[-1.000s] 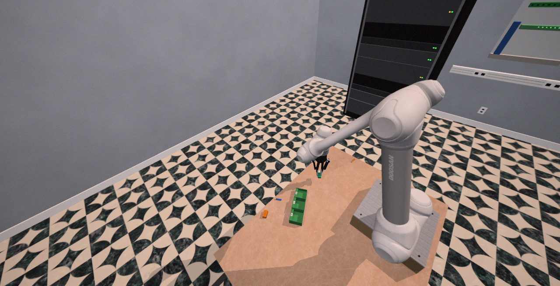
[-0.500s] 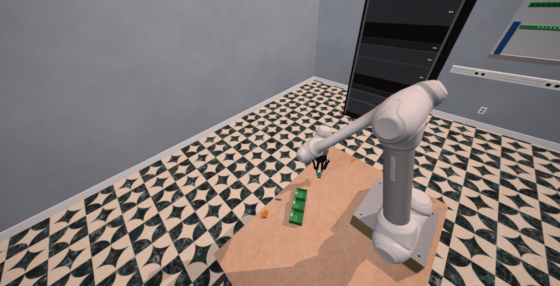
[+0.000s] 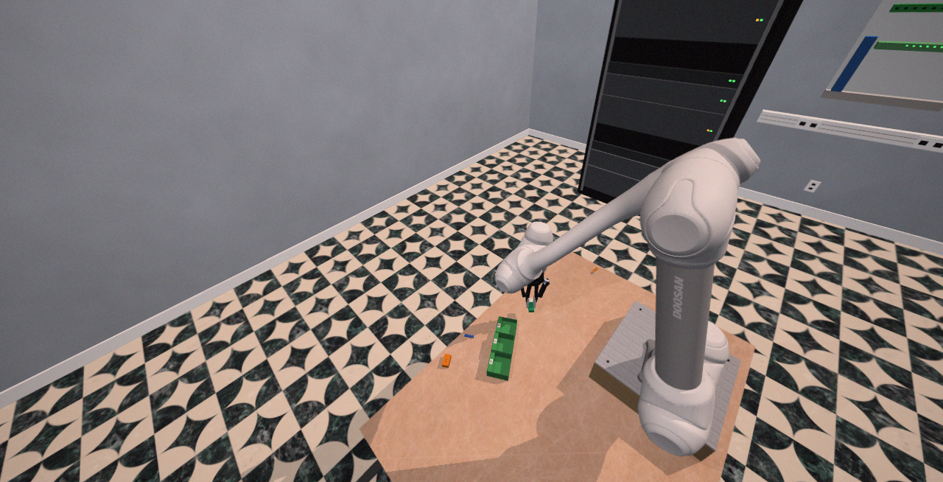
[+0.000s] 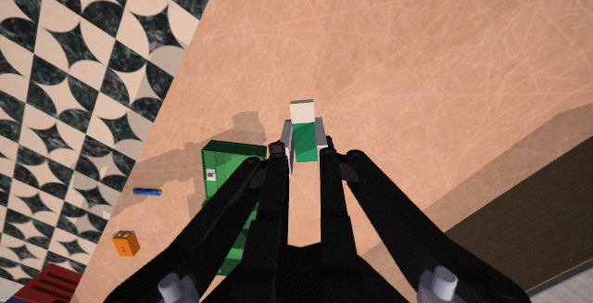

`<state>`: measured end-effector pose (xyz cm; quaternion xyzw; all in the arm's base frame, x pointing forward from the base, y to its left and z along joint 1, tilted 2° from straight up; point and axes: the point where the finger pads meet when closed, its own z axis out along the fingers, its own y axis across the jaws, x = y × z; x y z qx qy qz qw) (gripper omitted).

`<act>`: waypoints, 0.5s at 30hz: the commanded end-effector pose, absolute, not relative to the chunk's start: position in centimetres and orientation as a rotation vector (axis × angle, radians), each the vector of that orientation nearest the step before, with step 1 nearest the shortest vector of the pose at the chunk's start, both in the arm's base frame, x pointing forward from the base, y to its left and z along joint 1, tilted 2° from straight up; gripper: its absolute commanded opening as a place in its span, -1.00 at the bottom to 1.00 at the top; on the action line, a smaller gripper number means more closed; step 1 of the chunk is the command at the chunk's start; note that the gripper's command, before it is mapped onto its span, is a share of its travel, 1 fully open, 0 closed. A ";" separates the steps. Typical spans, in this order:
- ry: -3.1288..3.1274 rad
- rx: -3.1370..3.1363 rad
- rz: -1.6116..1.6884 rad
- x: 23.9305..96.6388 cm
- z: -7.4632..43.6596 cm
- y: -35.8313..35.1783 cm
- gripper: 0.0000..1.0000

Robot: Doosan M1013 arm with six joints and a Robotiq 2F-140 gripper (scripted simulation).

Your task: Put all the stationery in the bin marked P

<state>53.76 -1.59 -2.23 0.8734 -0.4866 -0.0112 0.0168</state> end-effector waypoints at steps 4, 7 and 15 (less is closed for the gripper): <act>-1.513 2.714 -0.033 53.7 -2.2 1.4 -0.60; -1.513 2.714 -0.033 53.6 -2.3 3.2 -0.60; -1.513 2.714 -0.033 53.3 -2.3 8.0 -0.60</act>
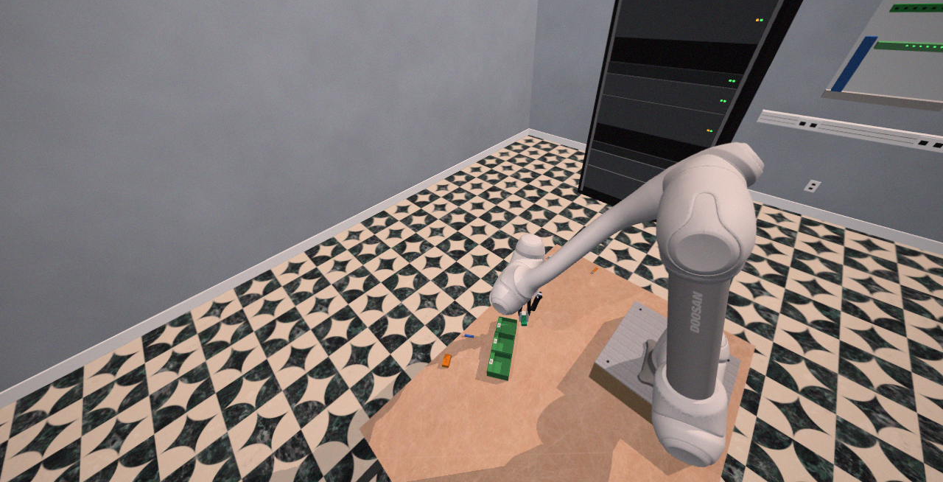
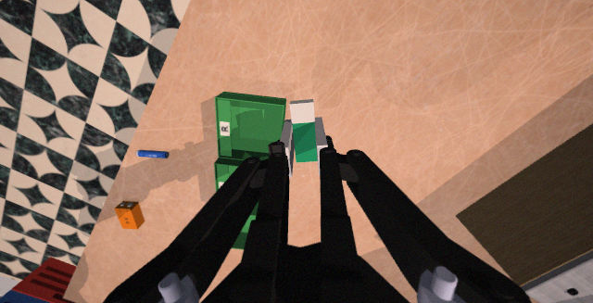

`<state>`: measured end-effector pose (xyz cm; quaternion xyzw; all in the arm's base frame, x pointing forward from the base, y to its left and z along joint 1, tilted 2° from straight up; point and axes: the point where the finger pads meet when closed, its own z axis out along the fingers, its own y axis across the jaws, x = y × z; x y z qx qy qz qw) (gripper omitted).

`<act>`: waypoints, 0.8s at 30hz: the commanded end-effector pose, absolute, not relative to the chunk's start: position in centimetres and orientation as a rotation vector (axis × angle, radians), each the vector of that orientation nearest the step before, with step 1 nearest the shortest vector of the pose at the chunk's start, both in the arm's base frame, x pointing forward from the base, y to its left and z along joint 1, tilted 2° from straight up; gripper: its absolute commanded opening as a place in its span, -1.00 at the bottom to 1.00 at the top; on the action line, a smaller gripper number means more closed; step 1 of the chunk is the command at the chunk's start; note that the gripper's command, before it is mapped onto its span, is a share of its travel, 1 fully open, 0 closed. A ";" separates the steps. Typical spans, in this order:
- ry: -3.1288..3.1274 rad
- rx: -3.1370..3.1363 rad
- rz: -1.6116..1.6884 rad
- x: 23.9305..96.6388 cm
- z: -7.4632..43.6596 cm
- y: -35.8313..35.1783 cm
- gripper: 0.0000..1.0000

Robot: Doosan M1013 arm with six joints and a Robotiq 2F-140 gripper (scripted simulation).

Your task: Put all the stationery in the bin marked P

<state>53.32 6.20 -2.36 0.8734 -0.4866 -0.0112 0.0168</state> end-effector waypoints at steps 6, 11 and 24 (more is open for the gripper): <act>-1.513 2.714 -0.033 53.2 -2.4 10.4 -0.60; -1.513 2.714 -0.033 53.0 -2.4 13.4 -0.60; -1.581 2.675 -0.032 52.7 -2.5 19.2 -0.60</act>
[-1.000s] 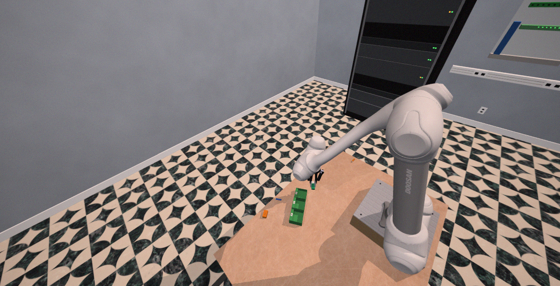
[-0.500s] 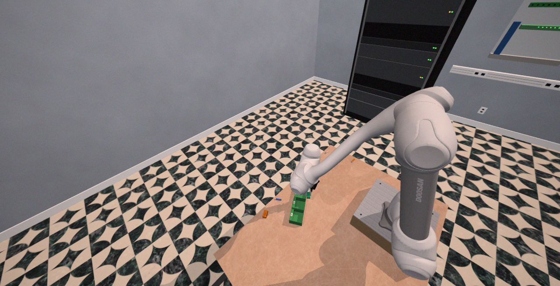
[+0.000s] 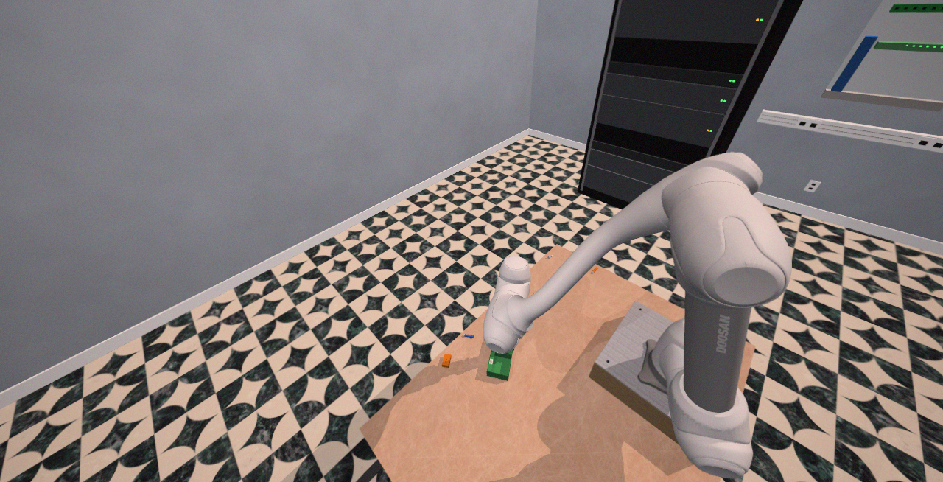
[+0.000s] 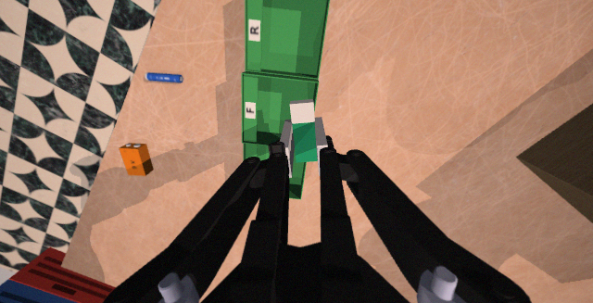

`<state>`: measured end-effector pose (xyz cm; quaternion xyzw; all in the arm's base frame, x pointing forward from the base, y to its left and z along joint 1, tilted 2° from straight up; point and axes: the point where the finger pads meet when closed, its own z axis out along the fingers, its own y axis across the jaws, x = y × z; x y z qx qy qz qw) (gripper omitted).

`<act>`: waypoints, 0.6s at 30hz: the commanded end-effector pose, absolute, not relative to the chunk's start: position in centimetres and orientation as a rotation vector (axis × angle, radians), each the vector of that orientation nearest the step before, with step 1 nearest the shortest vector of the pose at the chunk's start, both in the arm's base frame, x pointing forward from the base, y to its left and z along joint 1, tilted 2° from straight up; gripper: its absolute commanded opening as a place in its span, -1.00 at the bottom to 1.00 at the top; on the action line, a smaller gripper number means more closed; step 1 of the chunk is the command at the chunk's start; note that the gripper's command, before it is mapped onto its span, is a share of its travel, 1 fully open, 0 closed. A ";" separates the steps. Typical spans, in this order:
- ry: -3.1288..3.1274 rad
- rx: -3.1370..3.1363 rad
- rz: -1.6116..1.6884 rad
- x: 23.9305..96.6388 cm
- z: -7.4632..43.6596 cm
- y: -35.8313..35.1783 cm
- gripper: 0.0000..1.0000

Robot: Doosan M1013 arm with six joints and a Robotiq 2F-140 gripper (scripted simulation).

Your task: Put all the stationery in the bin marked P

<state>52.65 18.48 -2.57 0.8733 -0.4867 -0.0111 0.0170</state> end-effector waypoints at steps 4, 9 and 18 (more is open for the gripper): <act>-1.777 2.548 -0.028 52.5 -2.6 21.6 -0.60; -1.777 2.548 -0.028 52.4 -2.6 24.6 -0.60; -1.777 2.548 -0.028 52.3 -2.7 26.9 -0.60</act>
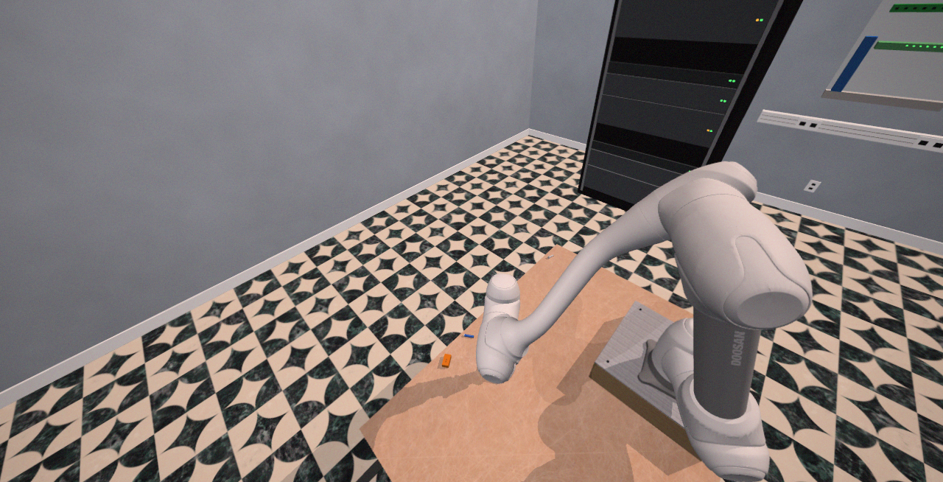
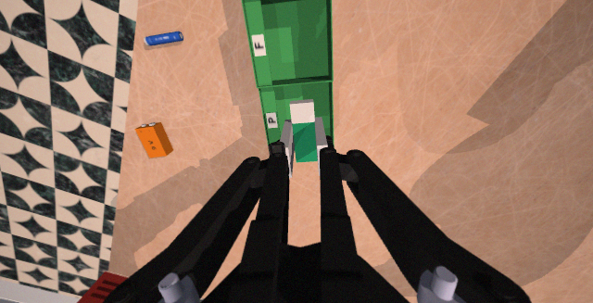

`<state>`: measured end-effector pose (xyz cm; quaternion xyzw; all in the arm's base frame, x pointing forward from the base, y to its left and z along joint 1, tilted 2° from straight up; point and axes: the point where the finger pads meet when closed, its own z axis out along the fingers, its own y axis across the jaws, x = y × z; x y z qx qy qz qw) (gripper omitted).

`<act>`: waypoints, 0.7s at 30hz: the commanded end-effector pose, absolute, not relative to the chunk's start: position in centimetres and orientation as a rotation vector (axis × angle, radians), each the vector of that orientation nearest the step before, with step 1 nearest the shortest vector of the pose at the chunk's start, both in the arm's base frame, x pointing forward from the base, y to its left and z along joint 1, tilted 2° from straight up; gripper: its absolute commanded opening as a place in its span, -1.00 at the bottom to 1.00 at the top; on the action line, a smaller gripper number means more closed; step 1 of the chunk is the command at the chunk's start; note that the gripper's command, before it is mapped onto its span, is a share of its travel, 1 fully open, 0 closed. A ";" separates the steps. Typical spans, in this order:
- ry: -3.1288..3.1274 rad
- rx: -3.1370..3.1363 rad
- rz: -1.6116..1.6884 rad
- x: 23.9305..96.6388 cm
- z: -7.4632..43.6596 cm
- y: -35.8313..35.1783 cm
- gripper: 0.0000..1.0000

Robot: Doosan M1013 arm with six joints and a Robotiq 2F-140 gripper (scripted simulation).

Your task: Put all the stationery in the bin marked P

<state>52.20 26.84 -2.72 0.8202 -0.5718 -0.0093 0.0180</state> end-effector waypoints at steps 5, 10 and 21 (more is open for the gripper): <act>-1.777 2.548 -0.028 52.3 -2.7 26.8 -0.60; -1.777 2.548 -0.028 52.3 -2.7 26.7 -0.60; -1.777 2.548 -0.028 52.2 -4.5 26.6 -0.60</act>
